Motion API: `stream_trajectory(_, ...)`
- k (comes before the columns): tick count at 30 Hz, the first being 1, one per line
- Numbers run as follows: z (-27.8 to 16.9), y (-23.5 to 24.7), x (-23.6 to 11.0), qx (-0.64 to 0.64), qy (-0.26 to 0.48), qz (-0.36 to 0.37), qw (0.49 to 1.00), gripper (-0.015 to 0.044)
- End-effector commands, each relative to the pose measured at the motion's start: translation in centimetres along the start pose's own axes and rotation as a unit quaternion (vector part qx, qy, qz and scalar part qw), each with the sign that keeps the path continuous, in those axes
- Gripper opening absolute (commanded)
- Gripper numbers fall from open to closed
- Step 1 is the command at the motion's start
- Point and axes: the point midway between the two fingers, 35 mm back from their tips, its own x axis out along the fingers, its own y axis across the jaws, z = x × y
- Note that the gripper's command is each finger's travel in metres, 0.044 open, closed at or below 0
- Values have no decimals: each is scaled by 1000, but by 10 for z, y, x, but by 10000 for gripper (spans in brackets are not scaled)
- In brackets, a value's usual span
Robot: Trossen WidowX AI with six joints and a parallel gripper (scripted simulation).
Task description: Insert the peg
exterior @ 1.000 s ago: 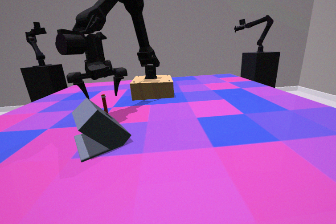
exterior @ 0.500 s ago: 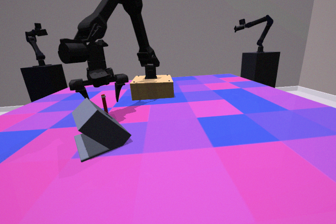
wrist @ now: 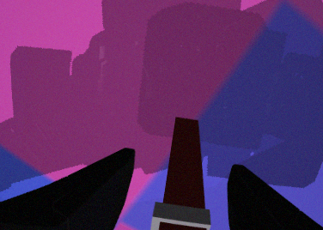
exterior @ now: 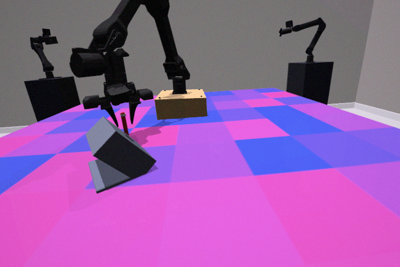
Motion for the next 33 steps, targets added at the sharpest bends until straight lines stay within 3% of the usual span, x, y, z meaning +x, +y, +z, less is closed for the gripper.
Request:
stream_trajectory(1,0,0,-1,0,-1,-1,1000,99)
stream_trajectory(3,0,0,-1,0,-1,-1,1000,46)
stream_trajectory(10,0,0,-1,0,-1,-1,1000,0)
stream_trajectory(16,1,-2,-17,0,0,-1,1000,0)
stream_trajectory(27,1,2,-77,0,2,0,1000,0)
stream_trajectory(33,1,3,-79,3,4,-2,1000,0)
